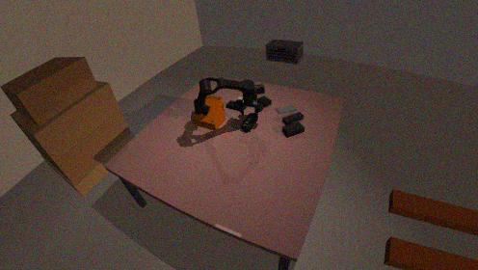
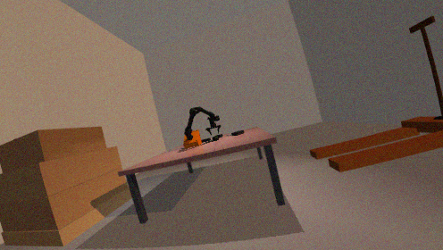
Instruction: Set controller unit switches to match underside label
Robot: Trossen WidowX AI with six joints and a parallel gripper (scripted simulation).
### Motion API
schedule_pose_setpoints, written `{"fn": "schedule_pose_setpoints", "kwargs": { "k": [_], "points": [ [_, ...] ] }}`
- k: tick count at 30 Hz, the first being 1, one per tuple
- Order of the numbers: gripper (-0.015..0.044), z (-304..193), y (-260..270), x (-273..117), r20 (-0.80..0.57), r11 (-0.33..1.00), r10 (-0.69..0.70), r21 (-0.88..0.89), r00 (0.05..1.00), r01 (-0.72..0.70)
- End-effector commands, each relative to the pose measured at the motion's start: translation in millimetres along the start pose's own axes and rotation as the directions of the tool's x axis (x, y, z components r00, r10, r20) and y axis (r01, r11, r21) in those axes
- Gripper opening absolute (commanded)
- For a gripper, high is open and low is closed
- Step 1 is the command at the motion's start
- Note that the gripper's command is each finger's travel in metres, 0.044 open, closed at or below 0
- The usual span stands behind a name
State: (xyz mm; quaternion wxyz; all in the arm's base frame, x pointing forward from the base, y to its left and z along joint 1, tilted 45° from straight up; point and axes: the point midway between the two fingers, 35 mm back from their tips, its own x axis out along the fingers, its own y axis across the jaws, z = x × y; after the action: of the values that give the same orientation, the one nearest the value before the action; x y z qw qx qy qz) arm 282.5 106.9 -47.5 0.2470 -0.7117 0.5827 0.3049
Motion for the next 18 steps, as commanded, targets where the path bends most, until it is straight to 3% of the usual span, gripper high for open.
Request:
{"fn": "schedule_pose_setpoints", "kwargs": {
  "k": [1, 9, 13, 18],
  "points": [
    [0.044, -1.0, 0.1, -0.4, -0.003, 1.0, -0.001, -0.007, 1.0, 0.001],
    [0.044, -0.8, -0.1, -3.2, -0.002, 1.0, -0.001, -0.007, 1.0, 0.001],
    [0.044, 0.6, 0.1, -47.6, 0.002, 1.0, 0.0, -0.001, 1.0, 0.0],
    [0.044, 0.6, 0.3, -50.5, 0.002, 1.0, 0.0, 0.0, 1.0, 0.0]
  ]
}}
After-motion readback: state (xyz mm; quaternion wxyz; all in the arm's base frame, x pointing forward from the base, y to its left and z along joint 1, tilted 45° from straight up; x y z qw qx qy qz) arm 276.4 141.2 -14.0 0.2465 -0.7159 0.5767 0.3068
